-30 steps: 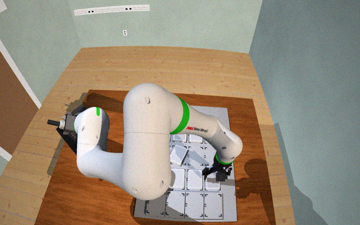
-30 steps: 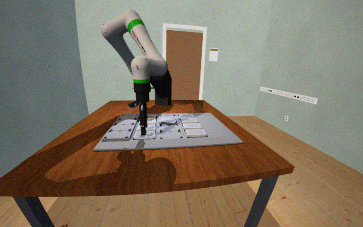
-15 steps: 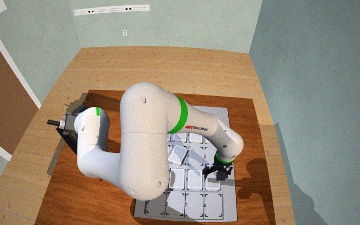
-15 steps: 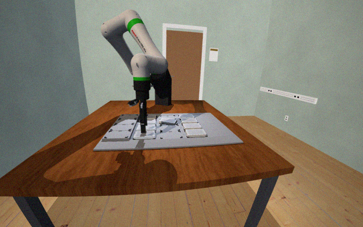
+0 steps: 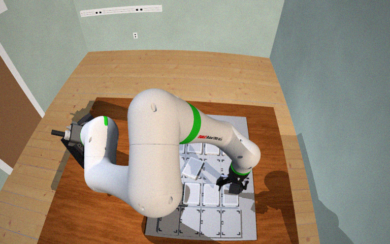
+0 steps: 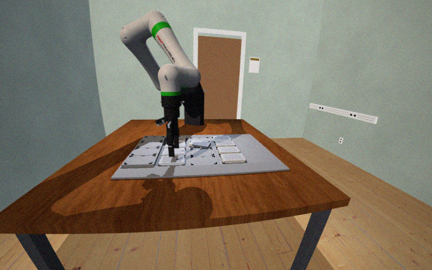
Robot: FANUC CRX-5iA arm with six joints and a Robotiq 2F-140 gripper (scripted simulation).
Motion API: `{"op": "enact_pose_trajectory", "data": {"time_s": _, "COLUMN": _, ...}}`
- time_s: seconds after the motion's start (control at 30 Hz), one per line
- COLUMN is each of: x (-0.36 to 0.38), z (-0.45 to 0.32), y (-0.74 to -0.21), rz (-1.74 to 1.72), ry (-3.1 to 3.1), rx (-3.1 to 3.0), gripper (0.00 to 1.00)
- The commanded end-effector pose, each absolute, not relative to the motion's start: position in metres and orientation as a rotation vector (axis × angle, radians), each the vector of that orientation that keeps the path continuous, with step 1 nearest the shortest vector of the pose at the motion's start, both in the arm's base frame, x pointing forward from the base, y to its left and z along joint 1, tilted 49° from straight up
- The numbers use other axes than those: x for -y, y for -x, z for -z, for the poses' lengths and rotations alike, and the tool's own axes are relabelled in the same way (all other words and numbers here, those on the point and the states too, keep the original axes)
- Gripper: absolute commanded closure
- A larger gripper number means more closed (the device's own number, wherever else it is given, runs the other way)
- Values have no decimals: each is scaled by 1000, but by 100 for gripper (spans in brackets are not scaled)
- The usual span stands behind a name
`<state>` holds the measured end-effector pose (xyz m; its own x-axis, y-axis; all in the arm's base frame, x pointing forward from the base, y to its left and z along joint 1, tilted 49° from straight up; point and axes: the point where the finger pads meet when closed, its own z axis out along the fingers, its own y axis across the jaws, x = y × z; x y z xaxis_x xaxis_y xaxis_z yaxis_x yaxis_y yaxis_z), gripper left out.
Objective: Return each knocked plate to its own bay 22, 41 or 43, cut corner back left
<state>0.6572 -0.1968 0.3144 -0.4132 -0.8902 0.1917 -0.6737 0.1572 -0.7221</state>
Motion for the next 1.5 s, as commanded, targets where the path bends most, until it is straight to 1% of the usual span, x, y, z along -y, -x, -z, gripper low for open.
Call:
{"op": "enact_pose_trajectory", "data": {"time_s": 0.0, "x": 187, "z": -303, "y": -651, "rz": 1082, "ry": 1324, "rx": -2220, "gripper": 30}}
{"op": "enact_pose_trajectory", "data": {"time_s": 0.07, "x": 183, "z": -298, "y": -648, "rz": 1060, "ry": 1248, "rx": -2245, "gripper": 30}}
{"op": "enact_pose_trajectory", "data": {"time_s": 1.47, "x": 100, "z": -185, "y": -587, "rz": 1060, "ry": 1248, "rx": -2245, "gripper": 30}}
